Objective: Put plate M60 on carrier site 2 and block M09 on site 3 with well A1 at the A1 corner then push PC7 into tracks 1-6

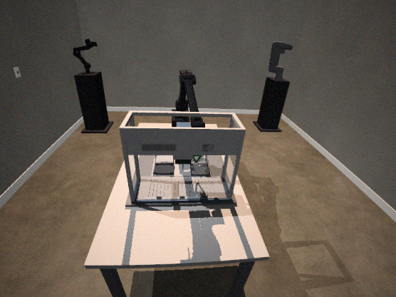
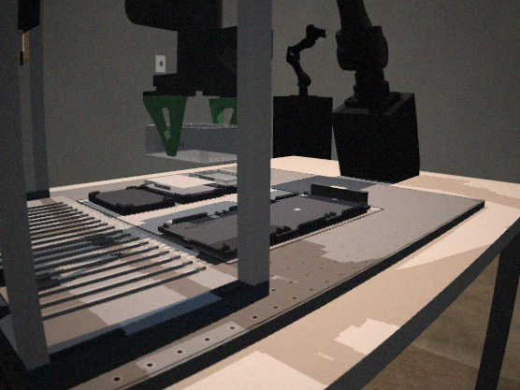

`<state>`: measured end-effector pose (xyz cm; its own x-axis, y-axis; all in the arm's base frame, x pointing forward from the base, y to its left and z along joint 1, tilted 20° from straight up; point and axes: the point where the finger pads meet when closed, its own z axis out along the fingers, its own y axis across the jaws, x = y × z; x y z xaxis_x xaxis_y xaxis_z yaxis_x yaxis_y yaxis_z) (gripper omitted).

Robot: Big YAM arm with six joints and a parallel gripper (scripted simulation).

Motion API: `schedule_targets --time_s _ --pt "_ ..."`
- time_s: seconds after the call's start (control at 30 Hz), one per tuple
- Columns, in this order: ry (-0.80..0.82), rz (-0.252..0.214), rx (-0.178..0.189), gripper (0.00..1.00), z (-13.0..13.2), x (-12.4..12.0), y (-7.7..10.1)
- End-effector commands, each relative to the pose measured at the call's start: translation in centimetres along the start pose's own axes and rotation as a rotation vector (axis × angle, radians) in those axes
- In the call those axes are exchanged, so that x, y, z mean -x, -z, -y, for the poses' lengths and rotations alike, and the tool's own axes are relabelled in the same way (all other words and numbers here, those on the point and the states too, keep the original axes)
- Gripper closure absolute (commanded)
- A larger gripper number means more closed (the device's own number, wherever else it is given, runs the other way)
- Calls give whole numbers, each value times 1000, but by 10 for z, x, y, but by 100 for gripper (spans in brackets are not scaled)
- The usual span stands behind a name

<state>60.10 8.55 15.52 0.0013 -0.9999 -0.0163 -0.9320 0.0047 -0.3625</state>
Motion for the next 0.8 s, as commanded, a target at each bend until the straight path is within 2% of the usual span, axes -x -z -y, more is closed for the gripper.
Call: schedule_targets --time_s 0.0,0.1,0.27,0.33,0.37,0.4,0.43,0.77 --pt "-13 8 -7 100 9 24 4" --pt "-13 9 -11 100 11 28 5" --pt "-14 13 -21 100 16 51 8" --pt "-10 1 29 100 -8 48 -8" --pt "-10 1 29 100 -9 48 -8" --pt "-14 13 -30 100 12 44 13" --pt "-30 -1 9 100 3 37 -3" --pt "-32 -3 17 100 -1 34 -6"
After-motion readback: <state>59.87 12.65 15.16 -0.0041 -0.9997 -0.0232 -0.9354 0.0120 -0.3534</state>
